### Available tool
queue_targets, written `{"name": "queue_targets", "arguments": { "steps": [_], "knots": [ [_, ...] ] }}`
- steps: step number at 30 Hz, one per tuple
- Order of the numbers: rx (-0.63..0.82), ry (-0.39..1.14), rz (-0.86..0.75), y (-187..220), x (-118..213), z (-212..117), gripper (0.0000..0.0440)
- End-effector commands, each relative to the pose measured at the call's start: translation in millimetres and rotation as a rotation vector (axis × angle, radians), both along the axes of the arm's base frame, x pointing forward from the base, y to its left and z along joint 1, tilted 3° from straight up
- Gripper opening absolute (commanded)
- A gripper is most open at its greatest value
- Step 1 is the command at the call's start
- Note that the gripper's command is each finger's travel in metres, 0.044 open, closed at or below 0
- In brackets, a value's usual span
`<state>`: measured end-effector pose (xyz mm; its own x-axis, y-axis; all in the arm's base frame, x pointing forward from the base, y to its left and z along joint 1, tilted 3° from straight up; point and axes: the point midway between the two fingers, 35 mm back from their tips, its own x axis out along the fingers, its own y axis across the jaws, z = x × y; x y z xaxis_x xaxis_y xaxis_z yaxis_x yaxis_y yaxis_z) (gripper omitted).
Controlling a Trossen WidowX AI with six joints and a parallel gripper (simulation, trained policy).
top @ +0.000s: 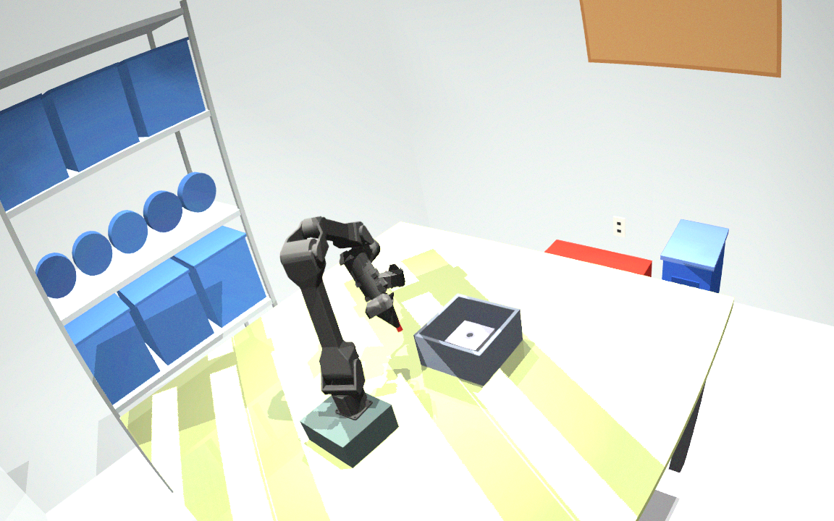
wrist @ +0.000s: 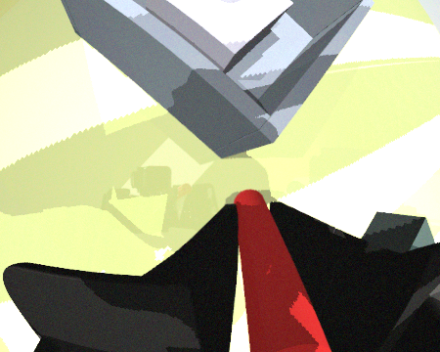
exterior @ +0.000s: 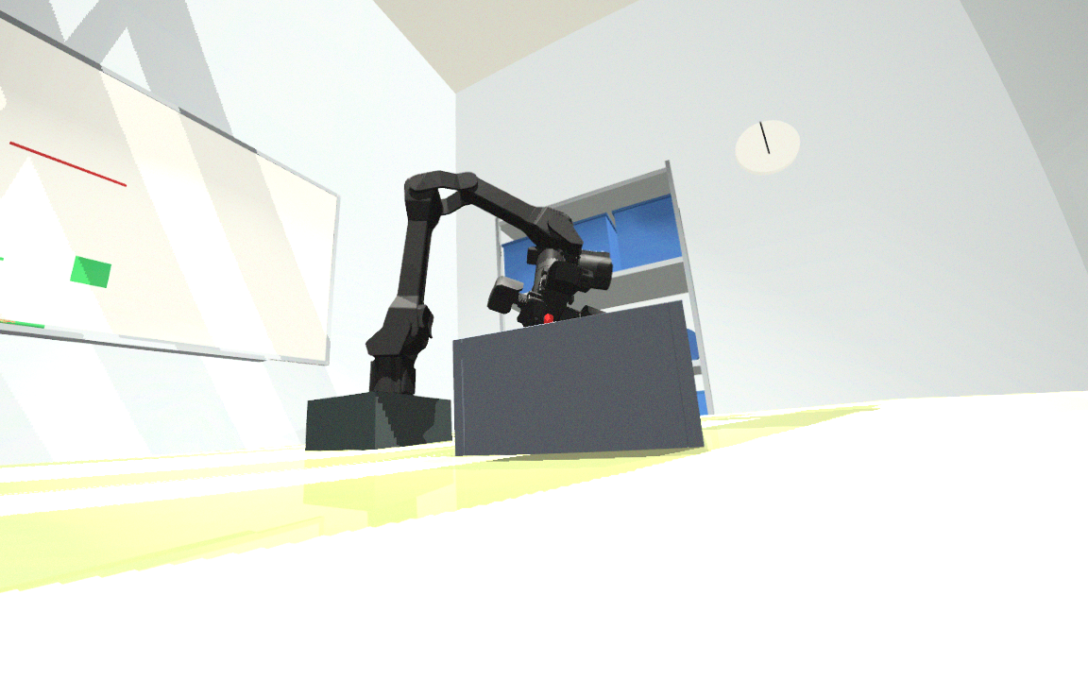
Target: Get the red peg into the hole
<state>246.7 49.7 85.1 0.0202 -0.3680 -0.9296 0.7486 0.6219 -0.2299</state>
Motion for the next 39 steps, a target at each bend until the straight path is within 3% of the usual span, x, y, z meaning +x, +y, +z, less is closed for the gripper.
{"name": "queue_targets", "arguments": {
  "steps": [1, 18, 35, 39],
  "knots": [
    [-0.007, -0.029, -0.027, -11, 9, 8, 0.0],
    [-0.012, -0.096, -0.151, -84, 56, 10, 0.0],
    [0.071, -0.084, -0.083, -136, 90, -26, 0.0],
    [0.103, -0.055, -0.047, -138, 91, -40, 0.004]
  ]
}}
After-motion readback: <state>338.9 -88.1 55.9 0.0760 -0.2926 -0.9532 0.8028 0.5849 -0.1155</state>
